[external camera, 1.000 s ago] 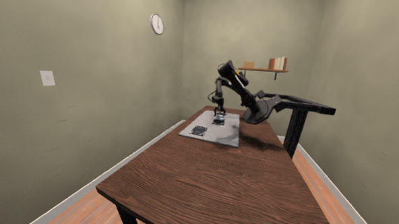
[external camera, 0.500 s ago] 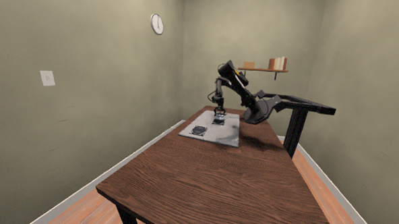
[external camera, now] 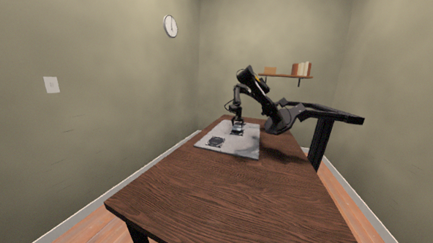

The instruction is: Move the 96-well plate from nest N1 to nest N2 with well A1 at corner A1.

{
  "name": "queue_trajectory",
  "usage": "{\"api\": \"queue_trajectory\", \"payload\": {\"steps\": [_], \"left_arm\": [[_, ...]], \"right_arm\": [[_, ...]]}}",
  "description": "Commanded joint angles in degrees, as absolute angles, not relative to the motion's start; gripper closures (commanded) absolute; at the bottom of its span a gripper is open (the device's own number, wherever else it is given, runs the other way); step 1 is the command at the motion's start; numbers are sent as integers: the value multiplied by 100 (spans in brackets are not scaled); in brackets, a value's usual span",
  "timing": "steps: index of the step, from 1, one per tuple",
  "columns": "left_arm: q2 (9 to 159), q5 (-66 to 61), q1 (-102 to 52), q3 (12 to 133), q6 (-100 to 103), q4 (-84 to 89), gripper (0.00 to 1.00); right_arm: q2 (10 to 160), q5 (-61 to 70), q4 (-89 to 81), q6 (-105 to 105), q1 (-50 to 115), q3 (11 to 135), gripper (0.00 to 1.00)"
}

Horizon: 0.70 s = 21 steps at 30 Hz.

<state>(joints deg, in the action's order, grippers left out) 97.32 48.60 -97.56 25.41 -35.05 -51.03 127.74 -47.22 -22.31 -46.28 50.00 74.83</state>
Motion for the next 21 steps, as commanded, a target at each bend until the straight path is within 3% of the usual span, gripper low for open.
{"api": "queue_trajectory", "payload": {"steps": [1, 21], "left_arm": [[9737, 4848, -9836, 2535, -3512, -5208, 0], [9737, 4848, -9836, 2535, -3512, -5208, 0]], "right_arm": [[12880, -4658, -2154, -4692, 5084, 7321, 22], [12907, -4707, -2039, -4771, 5053, 7486, 22]]}}
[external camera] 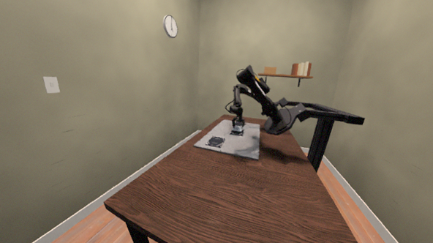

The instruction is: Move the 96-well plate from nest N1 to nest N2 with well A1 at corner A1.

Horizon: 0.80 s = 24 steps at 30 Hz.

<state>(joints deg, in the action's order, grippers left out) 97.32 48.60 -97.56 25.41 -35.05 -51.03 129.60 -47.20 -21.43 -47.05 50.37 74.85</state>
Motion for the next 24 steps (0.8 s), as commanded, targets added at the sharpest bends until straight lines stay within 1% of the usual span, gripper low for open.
{"api": "queue_trajectory", "payload": {"steps": [1, 15, 24], "left_arm": [[9737, 4848, -9836, 2535, -3512, -5208, 0], [9737, 4848, -9836, 2535, -3512, -5208, 0], [9737, 4848, -9836, 2535, -3512, -5208, 0]], "right_arm": [[12916, -4654, -2013, -4788, 5046, 7429, 22], [13262, -4554, -1469, -5190, 4795, 7441, 22], [13407, -4480, -1549, -5293, 4665, 7590, 22]]}}
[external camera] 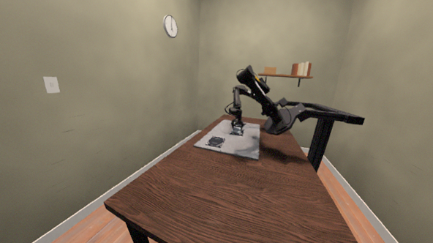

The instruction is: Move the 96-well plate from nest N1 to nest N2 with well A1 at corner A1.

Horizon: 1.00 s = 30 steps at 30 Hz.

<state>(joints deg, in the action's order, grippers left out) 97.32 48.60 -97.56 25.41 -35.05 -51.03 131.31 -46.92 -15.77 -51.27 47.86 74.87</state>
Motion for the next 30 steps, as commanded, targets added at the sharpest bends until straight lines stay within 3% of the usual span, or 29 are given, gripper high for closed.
{"api": "queue_trajectory", "payload": {"steps": [1, 30], "left_arm": [[9737, 4848, -9836, 2535, -3512, -5208, 0], [9737, 4848, -9836, 2535, -3512, -5208, 0]], "right_arm": [[13411, -4472, -1602, -5248, 4659, 7600, 22], [13014, -4559, -2378, -4978, 4899, 7863, 22]]}}
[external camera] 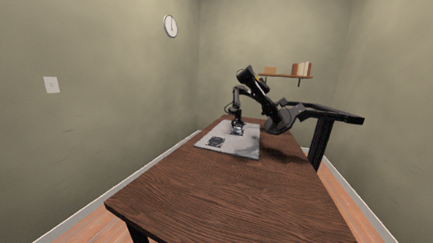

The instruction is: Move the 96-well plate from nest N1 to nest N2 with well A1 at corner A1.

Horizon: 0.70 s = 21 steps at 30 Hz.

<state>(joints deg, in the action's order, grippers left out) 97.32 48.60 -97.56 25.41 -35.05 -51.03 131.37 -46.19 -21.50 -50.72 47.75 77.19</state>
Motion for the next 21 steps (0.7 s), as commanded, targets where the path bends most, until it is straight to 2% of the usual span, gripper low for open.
{"api": "queue_trajectory", "payload": {"steps": [1, 21], "left_arm": [[9737, 4848, -9836, 2535, -3512, -5208, 0], [9737, 4848, -9836, 2535, -3512, -5208, 0]], "right_arm": [[13014, -4559, -2378, -4978, 4899, 7863, 22], [13010, -4575, -2277, -4918, 4913, 7793, 22]]}}
